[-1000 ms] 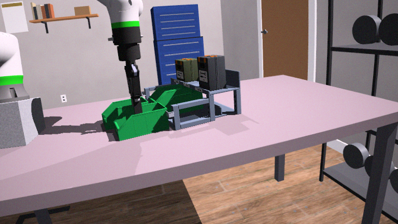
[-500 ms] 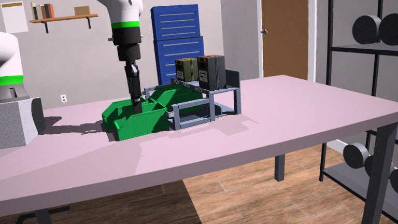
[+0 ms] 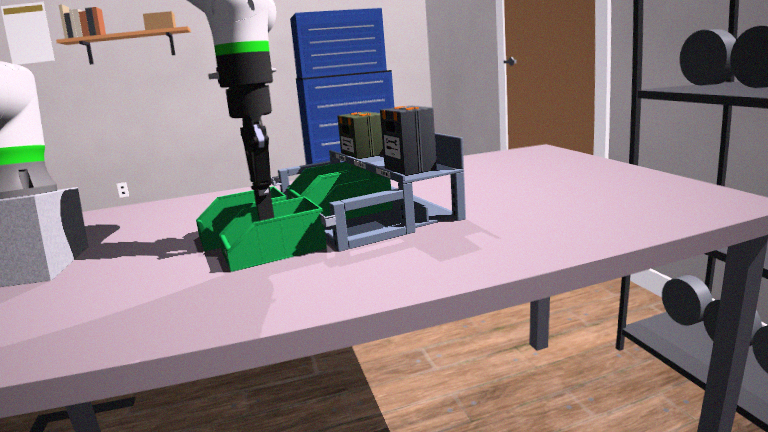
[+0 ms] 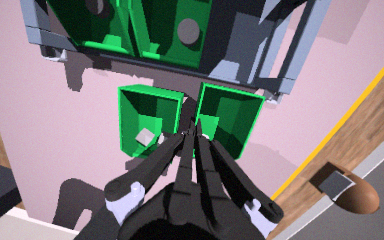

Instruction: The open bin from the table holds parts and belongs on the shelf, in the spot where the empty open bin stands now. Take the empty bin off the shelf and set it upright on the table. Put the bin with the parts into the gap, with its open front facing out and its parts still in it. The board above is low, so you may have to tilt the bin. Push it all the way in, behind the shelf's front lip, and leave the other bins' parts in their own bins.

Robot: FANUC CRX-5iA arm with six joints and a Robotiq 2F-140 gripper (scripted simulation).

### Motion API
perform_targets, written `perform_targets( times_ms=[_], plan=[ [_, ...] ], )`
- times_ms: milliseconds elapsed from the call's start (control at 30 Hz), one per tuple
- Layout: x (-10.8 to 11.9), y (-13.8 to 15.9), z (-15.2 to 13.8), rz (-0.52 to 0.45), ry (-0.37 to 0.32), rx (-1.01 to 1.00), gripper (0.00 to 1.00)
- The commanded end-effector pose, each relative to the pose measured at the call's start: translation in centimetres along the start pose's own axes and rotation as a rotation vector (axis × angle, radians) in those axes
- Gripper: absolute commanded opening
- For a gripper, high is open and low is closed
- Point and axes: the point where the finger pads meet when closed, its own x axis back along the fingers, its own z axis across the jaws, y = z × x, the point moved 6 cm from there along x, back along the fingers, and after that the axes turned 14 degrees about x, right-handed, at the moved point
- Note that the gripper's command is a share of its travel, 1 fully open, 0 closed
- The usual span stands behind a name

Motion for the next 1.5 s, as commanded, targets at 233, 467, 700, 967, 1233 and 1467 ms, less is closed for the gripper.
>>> perform_targets(
  times_ms=[233,467,700,967,1233,1467],
  plan=[
    [0.1,0.0,0.0,0.001,0.001,0.000,0.10],
    [0.1,0.0,0.0,0.001,0.001,0.000,0.10],
    [0.2,0.0,0.0,0.001,0.001,0.000,0.10],
    [0.8,0.0,0.0,0.001,0.001,0.000,0.10],
    [2.5,0.0,0.0,0.001,0.001,0.000,0.10],
    [4.0,0.0,0.0,0.001,0.001,0.000,0.10]
  ],
)
